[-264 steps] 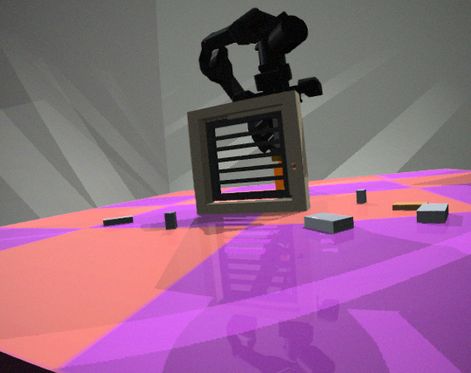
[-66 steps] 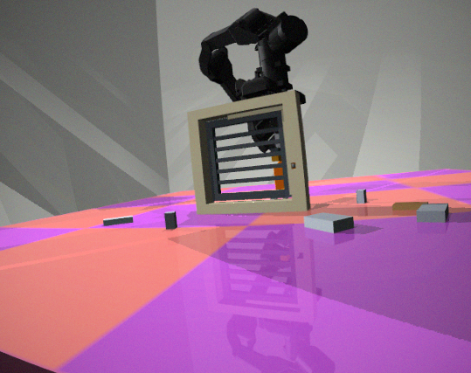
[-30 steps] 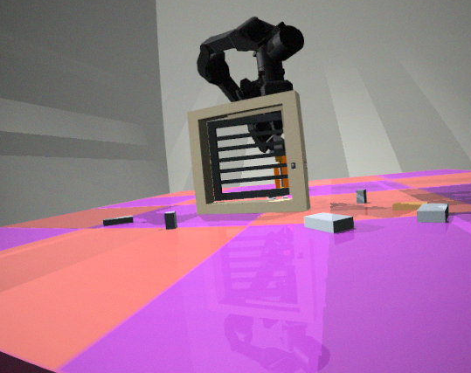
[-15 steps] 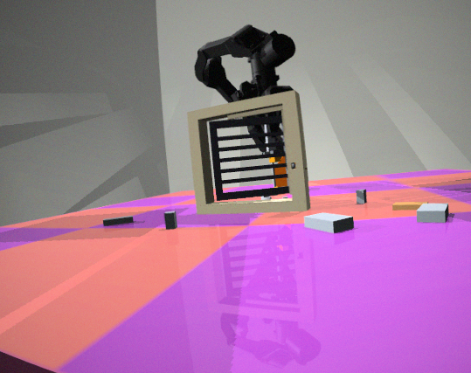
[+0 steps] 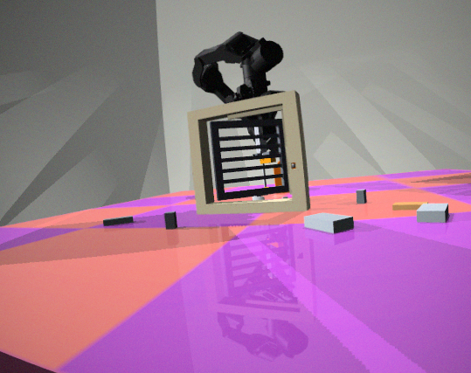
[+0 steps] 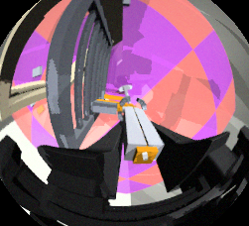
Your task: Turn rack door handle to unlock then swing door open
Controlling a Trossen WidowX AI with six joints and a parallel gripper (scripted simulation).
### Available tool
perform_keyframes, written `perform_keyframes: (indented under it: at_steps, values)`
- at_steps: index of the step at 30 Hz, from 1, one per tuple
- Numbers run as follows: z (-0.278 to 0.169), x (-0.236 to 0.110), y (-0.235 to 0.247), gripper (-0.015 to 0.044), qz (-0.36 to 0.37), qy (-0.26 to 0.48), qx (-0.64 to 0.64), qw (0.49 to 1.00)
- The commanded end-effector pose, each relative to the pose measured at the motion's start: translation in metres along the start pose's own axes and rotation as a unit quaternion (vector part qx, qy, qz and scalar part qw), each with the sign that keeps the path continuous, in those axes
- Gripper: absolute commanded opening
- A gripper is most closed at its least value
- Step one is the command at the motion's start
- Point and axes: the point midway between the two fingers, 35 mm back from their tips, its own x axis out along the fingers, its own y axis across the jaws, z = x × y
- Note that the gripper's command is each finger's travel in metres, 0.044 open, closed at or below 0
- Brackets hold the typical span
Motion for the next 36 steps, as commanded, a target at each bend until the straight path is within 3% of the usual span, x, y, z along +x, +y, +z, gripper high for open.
perform_keyframes:
  at_steps: [1, 36]
  values:
    - [0.003, 0.000, -0.010, 0.0026, 0.001, -0.003, -0.041, 0.999]
    - [0.044, 0.000, -0.077, 0.0026, -0.002, -0.003, -0.300, 0.954]
